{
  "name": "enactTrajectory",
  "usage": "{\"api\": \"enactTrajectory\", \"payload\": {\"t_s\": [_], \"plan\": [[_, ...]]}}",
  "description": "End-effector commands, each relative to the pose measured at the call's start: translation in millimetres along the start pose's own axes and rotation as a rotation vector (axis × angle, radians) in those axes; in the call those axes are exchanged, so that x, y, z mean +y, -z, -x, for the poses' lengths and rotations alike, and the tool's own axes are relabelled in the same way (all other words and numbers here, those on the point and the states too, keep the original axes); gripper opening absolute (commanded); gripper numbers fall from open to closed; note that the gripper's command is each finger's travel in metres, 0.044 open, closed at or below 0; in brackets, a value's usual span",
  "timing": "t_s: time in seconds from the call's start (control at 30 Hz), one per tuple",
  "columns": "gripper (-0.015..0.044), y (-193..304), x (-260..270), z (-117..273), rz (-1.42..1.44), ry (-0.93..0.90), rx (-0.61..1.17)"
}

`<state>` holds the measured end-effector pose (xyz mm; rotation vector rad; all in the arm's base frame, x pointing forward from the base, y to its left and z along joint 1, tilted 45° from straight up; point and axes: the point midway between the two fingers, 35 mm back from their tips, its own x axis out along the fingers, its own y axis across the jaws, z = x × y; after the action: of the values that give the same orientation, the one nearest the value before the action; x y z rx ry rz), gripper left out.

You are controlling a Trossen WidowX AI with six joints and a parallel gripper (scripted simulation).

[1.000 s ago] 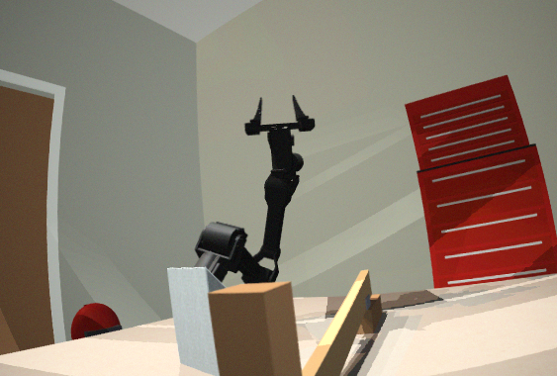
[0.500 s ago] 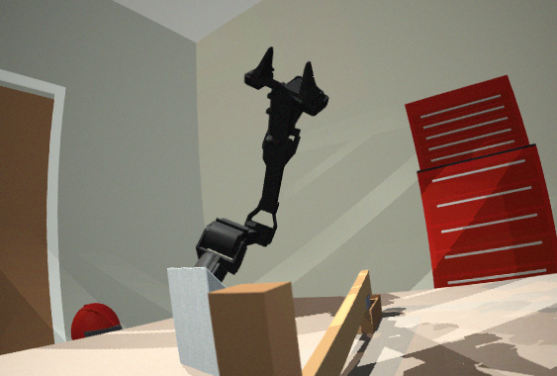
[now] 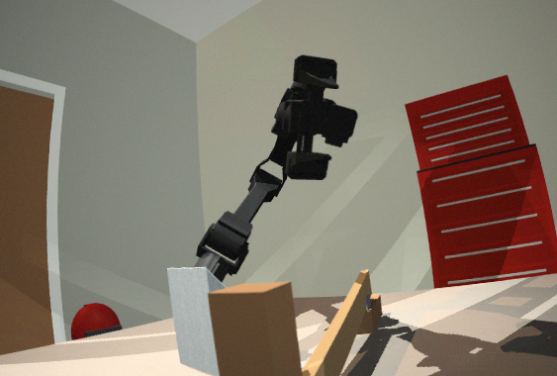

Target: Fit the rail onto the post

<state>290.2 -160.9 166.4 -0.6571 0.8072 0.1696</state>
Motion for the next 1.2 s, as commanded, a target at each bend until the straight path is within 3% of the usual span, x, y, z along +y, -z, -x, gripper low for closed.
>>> {"api": "enactTrajectory", "payload": {"t_s": [0.0, 0.23, 0.43, 1.17], "plan": [[0.0440, -3, 53, -40, 0.229, -0.272, -0.062], [0.0440, -5, 154, -79, 0.575, -0.700, -0.295], [0.0440, -5, 223, -88, 0.753, -0.958, -0.554], [0.0440, -5, 245, -95, 0.758, -0.964, -0.560]]}}
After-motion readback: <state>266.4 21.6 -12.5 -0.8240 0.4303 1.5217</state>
